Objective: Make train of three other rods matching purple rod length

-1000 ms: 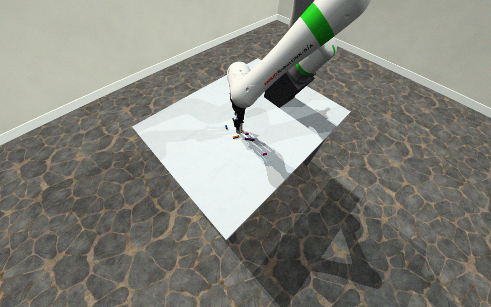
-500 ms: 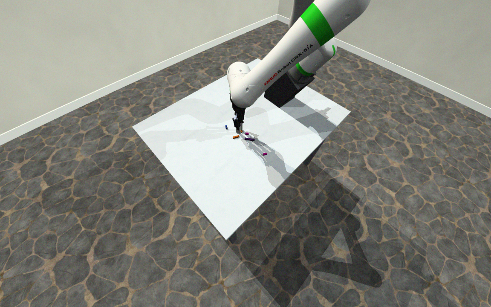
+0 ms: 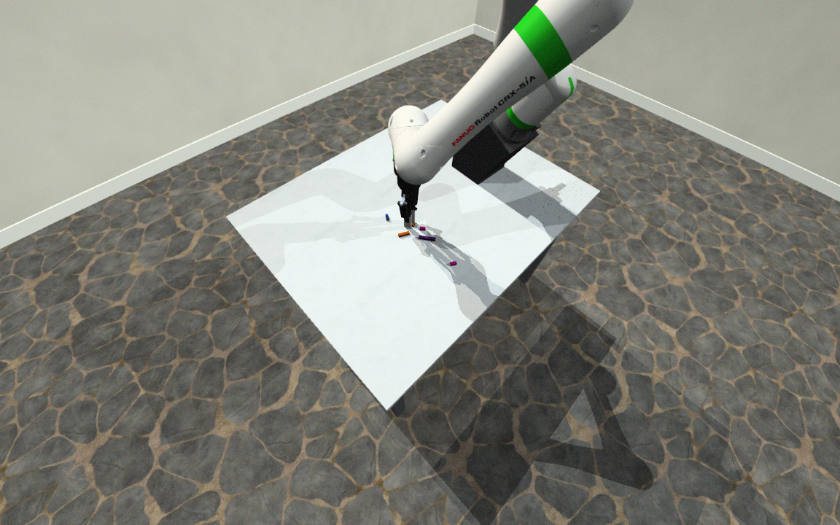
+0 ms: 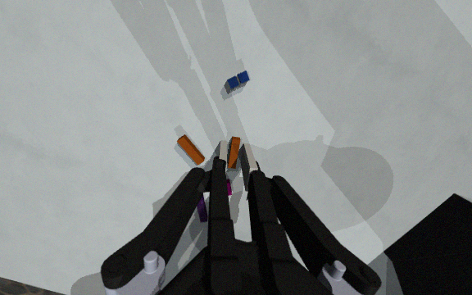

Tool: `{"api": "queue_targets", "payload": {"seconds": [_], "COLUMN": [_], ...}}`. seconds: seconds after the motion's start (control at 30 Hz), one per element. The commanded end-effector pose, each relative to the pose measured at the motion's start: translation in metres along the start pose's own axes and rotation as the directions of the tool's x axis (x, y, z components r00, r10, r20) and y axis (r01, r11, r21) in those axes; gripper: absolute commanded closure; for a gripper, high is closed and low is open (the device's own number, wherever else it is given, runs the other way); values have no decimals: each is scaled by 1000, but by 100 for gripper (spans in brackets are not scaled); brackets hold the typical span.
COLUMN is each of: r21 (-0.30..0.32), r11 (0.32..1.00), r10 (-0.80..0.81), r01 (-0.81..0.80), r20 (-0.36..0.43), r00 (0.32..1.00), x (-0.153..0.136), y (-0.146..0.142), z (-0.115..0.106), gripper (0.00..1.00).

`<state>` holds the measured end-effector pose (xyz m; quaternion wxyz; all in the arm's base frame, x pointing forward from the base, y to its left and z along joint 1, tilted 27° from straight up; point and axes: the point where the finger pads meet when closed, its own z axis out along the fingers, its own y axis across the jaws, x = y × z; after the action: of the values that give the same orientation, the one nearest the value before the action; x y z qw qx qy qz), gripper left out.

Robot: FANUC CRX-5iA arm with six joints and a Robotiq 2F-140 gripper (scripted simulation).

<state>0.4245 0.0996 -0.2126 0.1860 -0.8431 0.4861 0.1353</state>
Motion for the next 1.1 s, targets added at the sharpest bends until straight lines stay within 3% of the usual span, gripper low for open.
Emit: {"api": "queue_targets", "payload": {"seconds": [0.0, 0.07, 0.1, 1.07], "r21": [0, 0, 0, 0], "r11": [1000, 1000, 1000, 1000], "r10": [0, 0, 0, 0], "r01": [0, 0, 0, 0], "r20": [0, 0, 0, 0], "r00": [1000, 1000, 1000, 1000], "x": [0, 0, 0, 0], "y": [0, 0, 0, 0], "z": [0, 0, 0, 0], "gripper": [85, 85, 97, 97]}}
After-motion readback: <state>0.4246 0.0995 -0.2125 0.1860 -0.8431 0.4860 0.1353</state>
